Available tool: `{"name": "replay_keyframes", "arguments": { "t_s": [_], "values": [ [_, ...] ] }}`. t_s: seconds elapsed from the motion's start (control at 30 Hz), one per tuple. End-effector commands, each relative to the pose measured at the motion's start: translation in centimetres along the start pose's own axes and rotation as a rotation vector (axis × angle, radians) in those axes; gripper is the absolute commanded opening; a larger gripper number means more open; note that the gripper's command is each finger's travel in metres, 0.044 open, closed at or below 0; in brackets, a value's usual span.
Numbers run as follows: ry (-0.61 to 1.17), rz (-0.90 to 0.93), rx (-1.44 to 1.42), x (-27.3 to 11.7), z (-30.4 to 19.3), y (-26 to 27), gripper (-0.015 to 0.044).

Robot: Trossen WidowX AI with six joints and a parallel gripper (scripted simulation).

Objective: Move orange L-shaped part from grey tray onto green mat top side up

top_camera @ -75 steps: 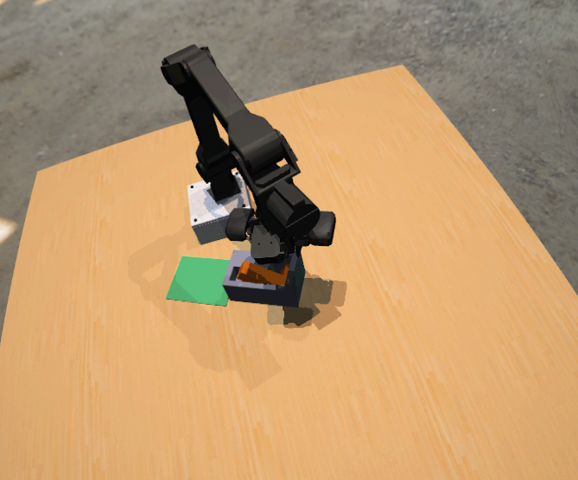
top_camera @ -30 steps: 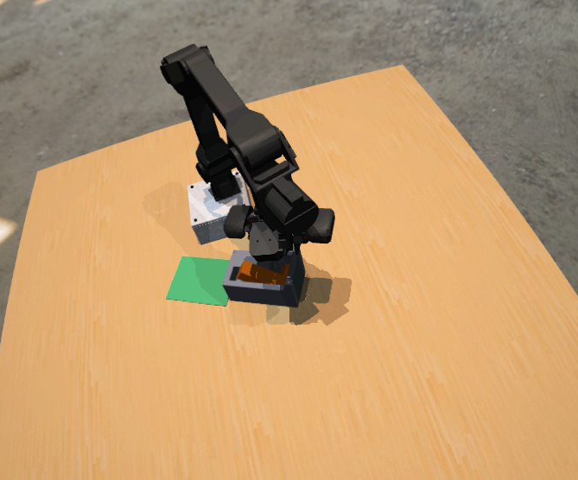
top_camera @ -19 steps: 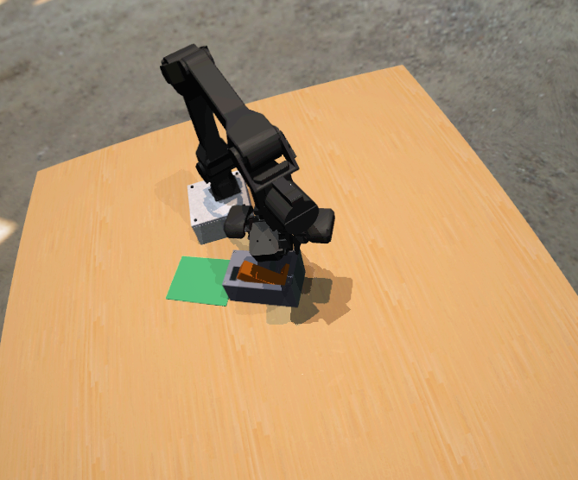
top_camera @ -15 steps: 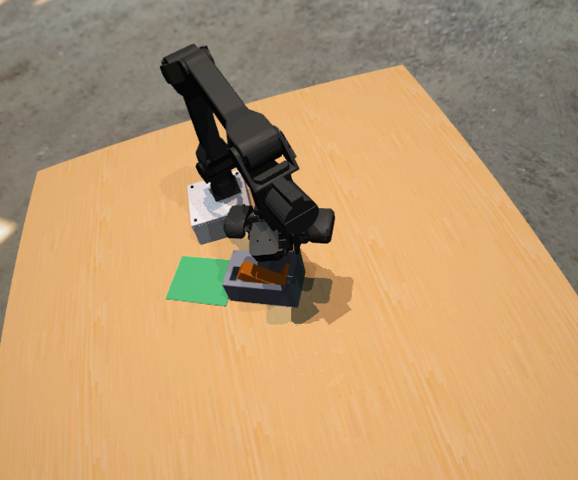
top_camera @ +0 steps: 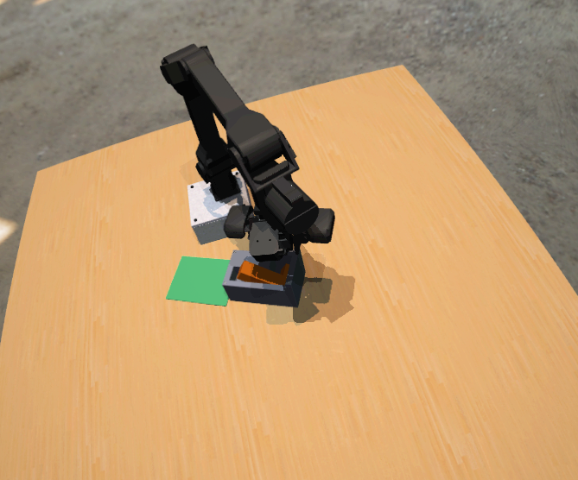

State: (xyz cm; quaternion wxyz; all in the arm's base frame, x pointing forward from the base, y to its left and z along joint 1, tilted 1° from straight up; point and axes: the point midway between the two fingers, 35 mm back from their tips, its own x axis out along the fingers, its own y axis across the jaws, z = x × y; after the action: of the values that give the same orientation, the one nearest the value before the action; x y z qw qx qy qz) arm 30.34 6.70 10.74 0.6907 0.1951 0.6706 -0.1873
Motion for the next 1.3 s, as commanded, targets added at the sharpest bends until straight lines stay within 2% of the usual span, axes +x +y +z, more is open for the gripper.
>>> {"name": "replay_keyframes", "arguments": {
  "t_s": [0.0,0.17,0.4,0.7,1.27],
  "values": [
    [-0.001,0.001,0.001,0.0,0.0,0.0,0.0180],
    [0.001,-0.001,0.000,0.8,0.0,0.0,0.0180],
    [0.011,-0.012,-0.003,7.1,-0.3,-0.4,0.0180],
    [0.011,-0.012,-0.003,7.4,-0.3,-0.4,0.0180],
    [0.012,-0.012,-0.003,10.2,-0.3,-0.4,0.0180]
  ]
}}
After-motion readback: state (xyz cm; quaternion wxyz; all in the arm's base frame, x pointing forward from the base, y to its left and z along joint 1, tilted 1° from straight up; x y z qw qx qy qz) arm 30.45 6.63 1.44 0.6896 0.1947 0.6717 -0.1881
